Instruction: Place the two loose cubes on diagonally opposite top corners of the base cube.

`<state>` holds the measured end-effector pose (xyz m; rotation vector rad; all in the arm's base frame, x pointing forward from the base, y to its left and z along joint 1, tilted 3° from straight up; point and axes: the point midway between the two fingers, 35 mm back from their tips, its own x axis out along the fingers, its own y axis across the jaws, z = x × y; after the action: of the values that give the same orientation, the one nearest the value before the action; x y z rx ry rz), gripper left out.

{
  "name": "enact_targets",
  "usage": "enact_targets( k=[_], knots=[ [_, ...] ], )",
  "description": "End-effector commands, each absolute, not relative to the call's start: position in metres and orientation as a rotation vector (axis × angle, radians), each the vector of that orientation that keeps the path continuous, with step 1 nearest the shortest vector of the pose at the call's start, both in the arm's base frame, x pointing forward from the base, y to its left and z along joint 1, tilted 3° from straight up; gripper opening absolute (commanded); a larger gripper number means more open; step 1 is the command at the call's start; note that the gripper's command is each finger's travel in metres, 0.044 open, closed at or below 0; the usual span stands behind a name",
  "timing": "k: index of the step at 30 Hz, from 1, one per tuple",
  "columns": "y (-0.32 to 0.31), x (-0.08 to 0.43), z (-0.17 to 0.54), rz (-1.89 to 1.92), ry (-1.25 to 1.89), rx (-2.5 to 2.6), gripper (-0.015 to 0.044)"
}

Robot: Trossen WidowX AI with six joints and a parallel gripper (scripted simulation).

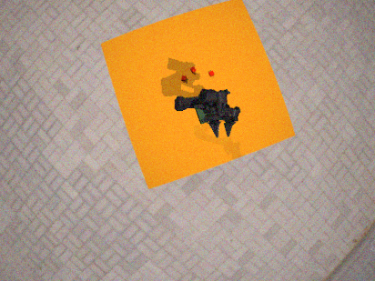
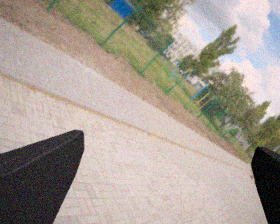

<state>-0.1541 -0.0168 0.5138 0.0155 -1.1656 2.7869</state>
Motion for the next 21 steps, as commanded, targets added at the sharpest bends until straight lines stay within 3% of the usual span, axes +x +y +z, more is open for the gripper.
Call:
enact_targets(
  k=[1,5,21],
  knots=[
    [-0.018,-0.154,0.514,2.792,-1.165,0.022,0.0374],
    [-0.043,-0.152,0.517,2.880,-1.154,0.149,0.0269],
    [-0.162,-0.124,0.514,3.160,-1.212,0.559,0.0265]
  ],
)
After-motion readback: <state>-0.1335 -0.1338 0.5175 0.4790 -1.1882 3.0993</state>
